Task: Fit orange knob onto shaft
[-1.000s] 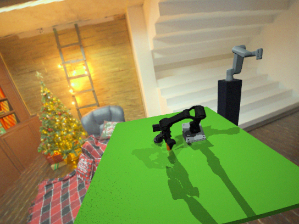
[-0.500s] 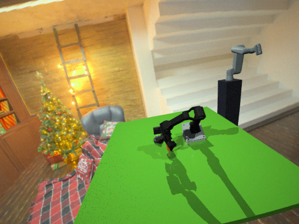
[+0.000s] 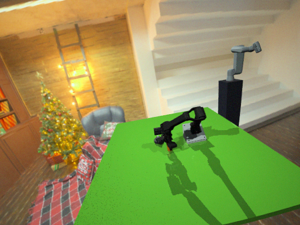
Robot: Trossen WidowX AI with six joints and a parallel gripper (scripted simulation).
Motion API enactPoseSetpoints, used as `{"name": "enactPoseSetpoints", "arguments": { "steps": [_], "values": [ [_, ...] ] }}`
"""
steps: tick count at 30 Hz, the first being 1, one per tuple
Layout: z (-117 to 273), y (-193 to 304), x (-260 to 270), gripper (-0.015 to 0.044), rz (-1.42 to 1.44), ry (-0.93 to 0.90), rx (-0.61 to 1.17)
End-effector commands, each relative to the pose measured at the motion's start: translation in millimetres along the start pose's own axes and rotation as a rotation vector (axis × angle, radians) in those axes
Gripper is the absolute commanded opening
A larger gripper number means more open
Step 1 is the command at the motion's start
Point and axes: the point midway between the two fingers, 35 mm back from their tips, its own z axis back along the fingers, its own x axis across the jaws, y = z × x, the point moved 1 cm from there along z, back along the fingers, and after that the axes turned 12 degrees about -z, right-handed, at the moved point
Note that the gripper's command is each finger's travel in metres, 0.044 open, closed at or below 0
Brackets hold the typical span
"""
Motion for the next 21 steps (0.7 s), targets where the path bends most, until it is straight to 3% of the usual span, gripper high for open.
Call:
{"name": "enactPoseSetpoints", "arguments": {
  "steps": [1,4,21],
  "values": [
    [3,-1,0,0.0065,-0.004,-0.003,0.000],
    [18,-5,-2,0.0000,-0.005,0.004,-0.002],
    [119,-5,-4,0.0000,-0.006,0.008,0.001]
  ]
}}
